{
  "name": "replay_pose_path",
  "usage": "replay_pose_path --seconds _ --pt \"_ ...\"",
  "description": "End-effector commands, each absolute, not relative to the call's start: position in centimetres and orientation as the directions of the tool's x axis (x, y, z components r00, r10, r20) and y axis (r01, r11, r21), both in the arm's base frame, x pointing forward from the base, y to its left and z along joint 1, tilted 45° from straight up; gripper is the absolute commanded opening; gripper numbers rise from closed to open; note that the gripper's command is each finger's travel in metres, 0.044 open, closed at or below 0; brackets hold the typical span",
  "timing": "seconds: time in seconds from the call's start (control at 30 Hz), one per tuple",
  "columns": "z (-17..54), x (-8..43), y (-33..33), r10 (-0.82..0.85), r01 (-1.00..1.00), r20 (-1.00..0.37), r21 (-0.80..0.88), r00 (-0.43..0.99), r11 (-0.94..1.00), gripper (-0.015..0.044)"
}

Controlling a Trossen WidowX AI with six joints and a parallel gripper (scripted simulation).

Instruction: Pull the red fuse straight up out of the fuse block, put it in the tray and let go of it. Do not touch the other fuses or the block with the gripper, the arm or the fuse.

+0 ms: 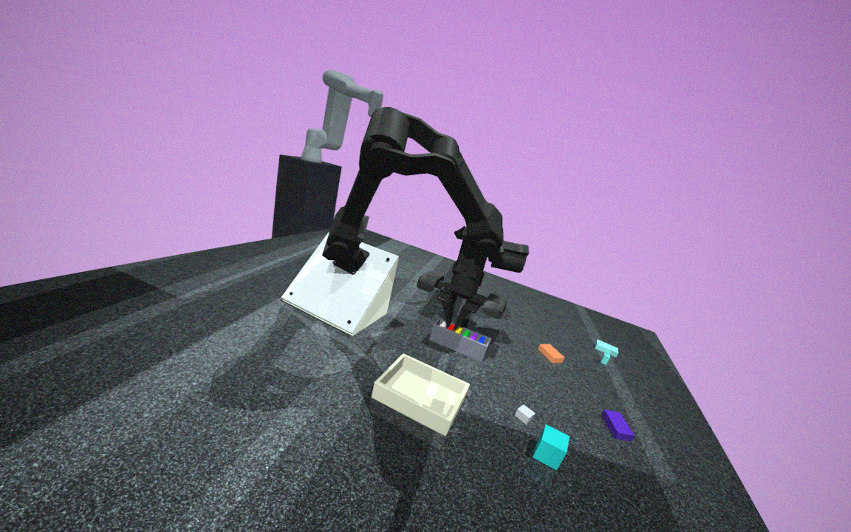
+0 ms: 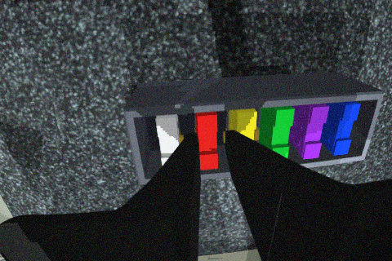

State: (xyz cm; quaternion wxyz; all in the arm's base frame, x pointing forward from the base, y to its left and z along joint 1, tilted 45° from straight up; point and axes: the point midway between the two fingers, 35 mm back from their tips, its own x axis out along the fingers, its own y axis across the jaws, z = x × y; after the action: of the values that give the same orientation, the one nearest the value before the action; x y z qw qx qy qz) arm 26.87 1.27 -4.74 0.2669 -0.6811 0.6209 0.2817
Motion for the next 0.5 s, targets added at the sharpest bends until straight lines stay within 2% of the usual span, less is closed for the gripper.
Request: replay_pose_path --seconds 0.0,0.2,0.47 --pt "-4.97 26.73 0.95 -0.699 -0.996 -0.711 -0.008 0.069 -0.09 0.0065" --pt "-4.97 26.73 0.95 -0.699 -0.996 -0.711 -0.008 0.069 -0.09 0.0065" --pt "-4.93 26.79 1.06 -0.696 -0.996 -0.714 -0.011 0.068 -0.086 0.0012"
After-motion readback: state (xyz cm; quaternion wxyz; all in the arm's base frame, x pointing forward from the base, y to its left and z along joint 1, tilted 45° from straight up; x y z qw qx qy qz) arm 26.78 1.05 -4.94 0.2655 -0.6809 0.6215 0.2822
